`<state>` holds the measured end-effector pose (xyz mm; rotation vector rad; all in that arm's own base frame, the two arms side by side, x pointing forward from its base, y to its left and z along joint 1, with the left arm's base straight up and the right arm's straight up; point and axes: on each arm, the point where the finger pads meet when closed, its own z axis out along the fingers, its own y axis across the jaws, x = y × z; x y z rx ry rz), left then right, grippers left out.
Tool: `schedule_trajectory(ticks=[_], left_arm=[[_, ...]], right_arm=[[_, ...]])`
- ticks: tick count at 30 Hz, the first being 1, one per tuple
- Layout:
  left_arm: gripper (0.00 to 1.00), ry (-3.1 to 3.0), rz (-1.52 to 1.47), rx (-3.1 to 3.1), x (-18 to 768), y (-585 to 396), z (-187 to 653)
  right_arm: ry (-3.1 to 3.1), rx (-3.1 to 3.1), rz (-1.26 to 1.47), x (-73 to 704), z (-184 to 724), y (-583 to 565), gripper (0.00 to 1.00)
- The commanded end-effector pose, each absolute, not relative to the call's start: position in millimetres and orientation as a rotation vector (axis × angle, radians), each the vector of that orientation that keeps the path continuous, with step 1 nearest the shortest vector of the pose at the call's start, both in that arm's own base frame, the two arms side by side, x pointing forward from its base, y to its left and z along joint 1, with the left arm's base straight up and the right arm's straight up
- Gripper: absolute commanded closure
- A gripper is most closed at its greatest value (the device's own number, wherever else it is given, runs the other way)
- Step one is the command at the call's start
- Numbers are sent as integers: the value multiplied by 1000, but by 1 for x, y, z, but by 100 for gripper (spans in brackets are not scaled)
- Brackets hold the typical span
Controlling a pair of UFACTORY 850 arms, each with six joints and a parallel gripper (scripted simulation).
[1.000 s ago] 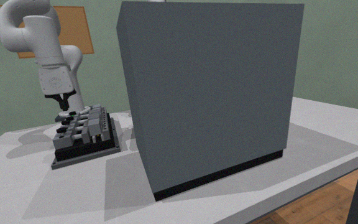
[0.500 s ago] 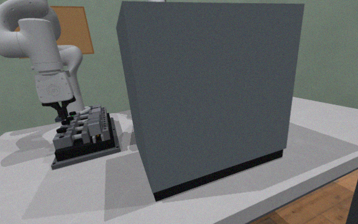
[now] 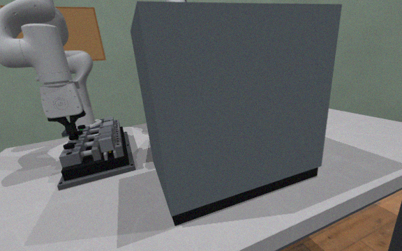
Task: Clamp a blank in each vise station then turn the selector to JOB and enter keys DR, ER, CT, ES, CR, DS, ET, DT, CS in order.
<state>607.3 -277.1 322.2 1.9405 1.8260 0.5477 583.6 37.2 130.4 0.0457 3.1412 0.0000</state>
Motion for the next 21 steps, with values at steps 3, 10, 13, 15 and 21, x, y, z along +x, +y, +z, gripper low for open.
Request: schedule_trajectory(ticks=[3, 10, 13, 15, 21], left_arm=[[0, 1825, 548, 1939, 608, -277, 323], [0, 1825, 548, 1939, 608, -277, 323], [0, 1825, 548, 1939, 608, -277, 323], [0, 1825, 548, 1939, 608, -277, 323], [0, 1825, 548, 1939, 608, -277, 323]], right_arm=[[3139, 46, 0, 584, 129, 37, 100], [3139, 46, 0, 584, 119, 37, 100], [3139, 46, 0, 584, 118, 37, 100], [3139, 46, 0, 584, 118, 37, 100], [3139, 46, 0, 584, 119, 37, 100]])
